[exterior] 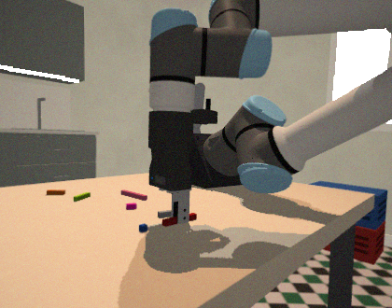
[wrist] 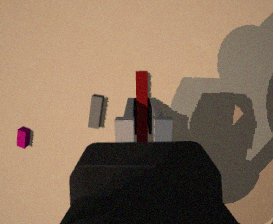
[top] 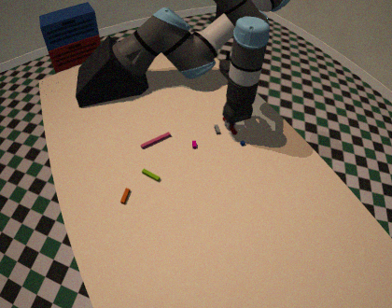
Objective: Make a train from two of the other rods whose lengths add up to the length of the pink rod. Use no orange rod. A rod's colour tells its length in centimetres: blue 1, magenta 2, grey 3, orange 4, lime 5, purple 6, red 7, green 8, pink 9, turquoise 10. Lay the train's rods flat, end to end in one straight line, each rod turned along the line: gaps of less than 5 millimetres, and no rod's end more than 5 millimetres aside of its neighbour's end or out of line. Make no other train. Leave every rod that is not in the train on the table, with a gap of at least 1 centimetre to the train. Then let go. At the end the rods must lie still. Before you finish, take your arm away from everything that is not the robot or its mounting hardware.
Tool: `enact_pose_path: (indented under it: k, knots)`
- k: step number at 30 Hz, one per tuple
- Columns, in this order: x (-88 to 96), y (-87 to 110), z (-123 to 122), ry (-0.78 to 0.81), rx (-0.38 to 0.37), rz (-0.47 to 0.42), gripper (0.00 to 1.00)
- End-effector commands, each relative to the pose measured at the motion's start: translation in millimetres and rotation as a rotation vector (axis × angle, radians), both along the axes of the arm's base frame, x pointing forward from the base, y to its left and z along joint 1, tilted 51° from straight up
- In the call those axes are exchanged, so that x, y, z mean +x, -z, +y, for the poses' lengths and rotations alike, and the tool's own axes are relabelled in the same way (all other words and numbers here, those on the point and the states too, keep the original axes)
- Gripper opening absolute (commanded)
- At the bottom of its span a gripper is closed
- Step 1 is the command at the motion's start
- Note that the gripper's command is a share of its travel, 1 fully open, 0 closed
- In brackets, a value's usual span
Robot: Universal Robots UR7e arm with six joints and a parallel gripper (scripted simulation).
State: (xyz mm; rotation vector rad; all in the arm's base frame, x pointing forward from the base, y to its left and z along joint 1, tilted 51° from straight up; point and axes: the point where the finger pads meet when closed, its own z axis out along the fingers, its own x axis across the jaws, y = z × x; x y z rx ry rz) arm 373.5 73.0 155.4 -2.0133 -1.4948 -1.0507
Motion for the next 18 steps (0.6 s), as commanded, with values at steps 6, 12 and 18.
enact_pose_path:
  k: [6,12,18]
  knots:
    - [0.0,0.4,0.3,0.001,0.002,0.001,0.24]
    - [0.0,-0.2,-0.5,0.001,0.001,0.001,0.24]
    - [-2.1,-7.0,-8.2,0.002,-0.003,-0.003,0.24]
